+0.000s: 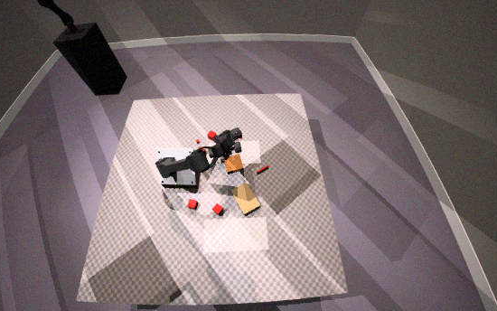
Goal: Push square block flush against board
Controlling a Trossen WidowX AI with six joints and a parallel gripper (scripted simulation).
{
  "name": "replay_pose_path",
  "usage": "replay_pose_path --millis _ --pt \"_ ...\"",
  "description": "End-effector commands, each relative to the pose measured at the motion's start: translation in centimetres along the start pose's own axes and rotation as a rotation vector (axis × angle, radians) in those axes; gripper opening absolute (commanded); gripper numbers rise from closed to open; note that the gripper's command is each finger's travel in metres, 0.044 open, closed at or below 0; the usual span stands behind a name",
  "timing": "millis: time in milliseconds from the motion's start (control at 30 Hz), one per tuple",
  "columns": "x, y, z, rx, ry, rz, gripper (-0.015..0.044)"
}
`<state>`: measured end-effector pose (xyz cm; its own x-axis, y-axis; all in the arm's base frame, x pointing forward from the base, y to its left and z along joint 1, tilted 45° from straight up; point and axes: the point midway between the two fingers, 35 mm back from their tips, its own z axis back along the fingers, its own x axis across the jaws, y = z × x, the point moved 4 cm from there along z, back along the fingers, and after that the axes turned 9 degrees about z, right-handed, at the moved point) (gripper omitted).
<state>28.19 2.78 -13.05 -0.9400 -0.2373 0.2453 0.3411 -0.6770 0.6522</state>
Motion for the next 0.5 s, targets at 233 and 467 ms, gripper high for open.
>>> replay_pose_path --millis 233,467 --pt "0.12 0.88 -0.13 0.005 -0.003 0.0 0.0" --pt "0.14 1.33 -0.12 0.004 -0.003 0.0 0.0"
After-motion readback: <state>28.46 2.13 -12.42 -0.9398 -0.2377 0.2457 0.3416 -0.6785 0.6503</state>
